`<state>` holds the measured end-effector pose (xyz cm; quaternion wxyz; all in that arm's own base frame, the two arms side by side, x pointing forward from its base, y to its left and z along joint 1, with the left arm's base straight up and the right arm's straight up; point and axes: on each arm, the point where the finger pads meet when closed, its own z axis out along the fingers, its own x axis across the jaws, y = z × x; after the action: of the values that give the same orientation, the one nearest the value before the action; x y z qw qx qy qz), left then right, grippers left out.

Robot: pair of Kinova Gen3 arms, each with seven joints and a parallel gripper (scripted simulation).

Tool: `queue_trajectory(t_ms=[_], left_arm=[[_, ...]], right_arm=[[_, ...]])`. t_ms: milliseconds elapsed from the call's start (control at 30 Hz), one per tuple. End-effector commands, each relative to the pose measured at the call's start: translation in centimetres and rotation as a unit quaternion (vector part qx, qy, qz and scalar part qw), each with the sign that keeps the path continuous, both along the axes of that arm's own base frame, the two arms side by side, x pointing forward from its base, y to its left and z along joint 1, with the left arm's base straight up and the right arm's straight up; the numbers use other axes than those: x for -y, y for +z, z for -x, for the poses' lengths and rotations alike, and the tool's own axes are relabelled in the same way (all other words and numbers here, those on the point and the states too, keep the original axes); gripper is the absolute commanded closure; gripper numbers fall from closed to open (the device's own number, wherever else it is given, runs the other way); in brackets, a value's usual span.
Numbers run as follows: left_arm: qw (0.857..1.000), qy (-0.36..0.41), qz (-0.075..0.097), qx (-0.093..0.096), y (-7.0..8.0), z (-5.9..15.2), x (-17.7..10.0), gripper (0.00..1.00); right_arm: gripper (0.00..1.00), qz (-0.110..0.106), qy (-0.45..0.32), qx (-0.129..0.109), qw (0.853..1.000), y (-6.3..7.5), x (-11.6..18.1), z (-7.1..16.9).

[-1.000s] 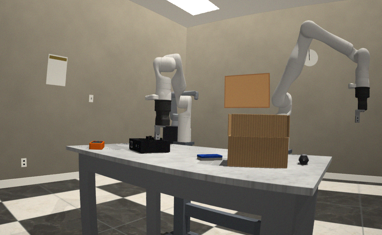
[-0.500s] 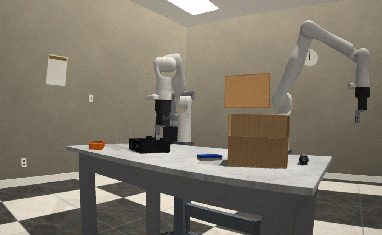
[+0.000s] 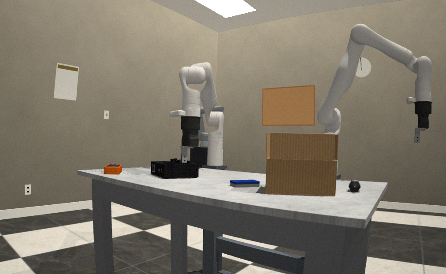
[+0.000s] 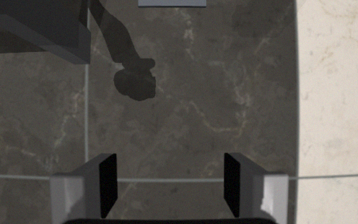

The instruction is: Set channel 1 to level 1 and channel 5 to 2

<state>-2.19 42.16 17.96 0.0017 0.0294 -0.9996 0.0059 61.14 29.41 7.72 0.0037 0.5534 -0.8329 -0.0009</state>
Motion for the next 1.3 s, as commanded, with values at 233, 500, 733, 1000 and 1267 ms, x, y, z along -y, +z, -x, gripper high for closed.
queue_trajectory(t_ms=[233,500,733,1000,1267], left_arm=[[1.000,-0.004,-0.006,0.002,0.1,0.0,-0.3,0.00],[1.000,-0.004,-0.006,0.002,0.1,0.0,-0.3,0.00],[1.000,-0.004,-0.006,0.002,0.1,0.0,-0.3,0.00],[1.000,-0.004,-0.006,0.002,0.1,0.0,-0.3,0.00],[1.000,-0.004,-0.006,0.002,0.1,0.0,-0.3,0.00]], right_arm=[[1.00,-0.001,-0.002,0.004,1.000,0.2,0.0,-0.6],[1.00,-0.001,-0.002,0.004,1.000,0.4,0.0,-0.6],[1.00,-0.001,-0.002,0.004,1.000,2.0,0.0,-0.6],[1.00,-0.001,-0.002,0.004,1.000,3.7,0.0,-0.6],[1.00,-0.001,-0.002,0.004,1.000,4.2,0.0,-0.6]])
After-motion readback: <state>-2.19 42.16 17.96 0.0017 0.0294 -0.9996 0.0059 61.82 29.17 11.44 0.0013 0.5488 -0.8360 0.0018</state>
